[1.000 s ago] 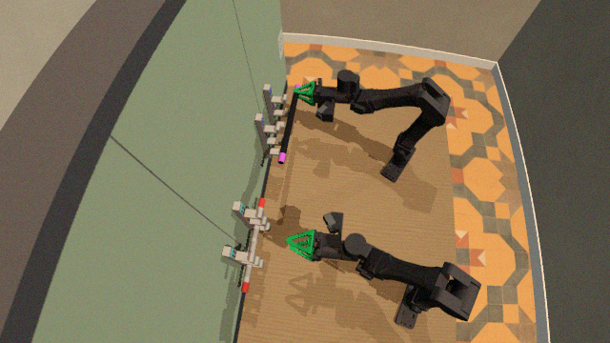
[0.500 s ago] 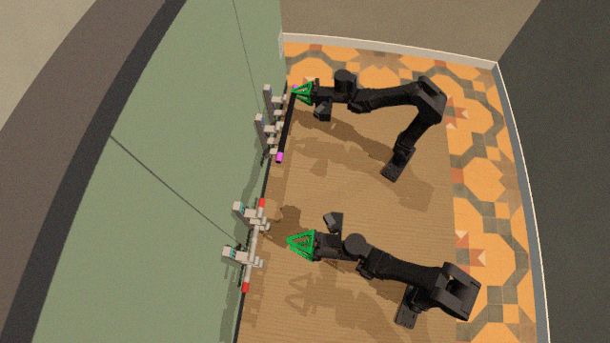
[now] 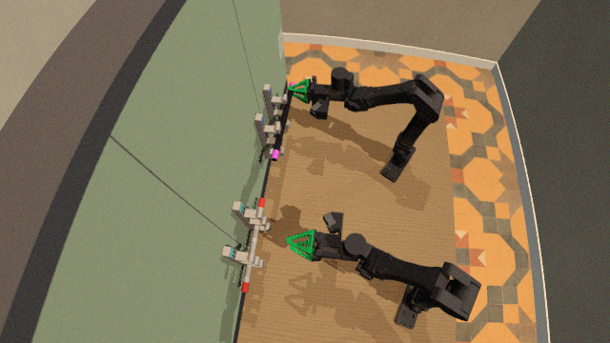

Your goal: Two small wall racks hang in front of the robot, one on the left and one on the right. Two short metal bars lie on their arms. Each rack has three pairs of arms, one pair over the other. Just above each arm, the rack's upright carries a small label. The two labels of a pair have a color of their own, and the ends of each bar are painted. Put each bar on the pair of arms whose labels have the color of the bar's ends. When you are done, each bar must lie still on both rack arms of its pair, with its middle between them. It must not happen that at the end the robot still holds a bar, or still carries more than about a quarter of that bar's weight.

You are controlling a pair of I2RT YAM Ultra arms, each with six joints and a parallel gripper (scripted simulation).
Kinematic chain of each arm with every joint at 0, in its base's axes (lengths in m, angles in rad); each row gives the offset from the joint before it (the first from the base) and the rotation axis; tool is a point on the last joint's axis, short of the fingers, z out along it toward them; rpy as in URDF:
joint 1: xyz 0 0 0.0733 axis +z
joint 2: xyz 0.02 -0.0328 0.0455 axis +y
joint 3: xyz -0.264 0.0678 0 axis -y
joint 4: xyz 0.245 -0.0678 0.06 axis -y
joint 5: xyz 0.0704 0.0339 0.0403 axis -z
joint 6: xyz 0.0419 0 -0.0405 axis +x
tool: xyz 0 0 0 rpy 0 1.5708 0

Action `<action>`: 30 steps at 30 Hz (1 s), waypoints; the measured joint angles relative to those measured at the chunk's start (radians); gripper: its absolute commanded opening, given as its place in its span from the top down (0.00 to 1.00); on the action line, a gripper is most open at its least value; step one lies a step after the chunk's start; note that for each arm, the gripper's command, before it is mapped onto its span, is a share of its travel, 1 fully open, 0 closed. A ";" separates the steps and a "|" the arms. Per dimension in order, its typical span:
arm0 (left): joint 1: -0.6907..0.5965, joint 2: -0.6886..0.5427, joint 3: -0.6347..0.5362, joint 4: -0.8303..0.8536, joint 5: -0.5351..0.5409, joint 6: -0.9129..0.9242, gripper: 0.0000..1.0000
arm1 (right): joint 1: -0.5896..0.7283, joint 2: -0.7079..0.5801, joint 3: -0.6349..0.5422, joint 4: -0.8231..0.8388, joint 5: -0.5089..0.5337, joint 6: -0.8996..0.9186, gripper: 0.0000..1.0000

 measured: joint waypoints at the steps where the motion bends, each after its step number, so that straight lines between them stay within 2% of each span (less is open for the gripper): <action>1: 0.000 0.000 0.000 0.000 0.000 0.000 0.00 | 0.002 0.002 0.003 0.000 0.001 0.000 1.00; 30: 0.000 0.000 0.000 0.000 0.000 0.000 0.00 | 0.023 0.082 0.080 0.000 0.020 0.000 1.00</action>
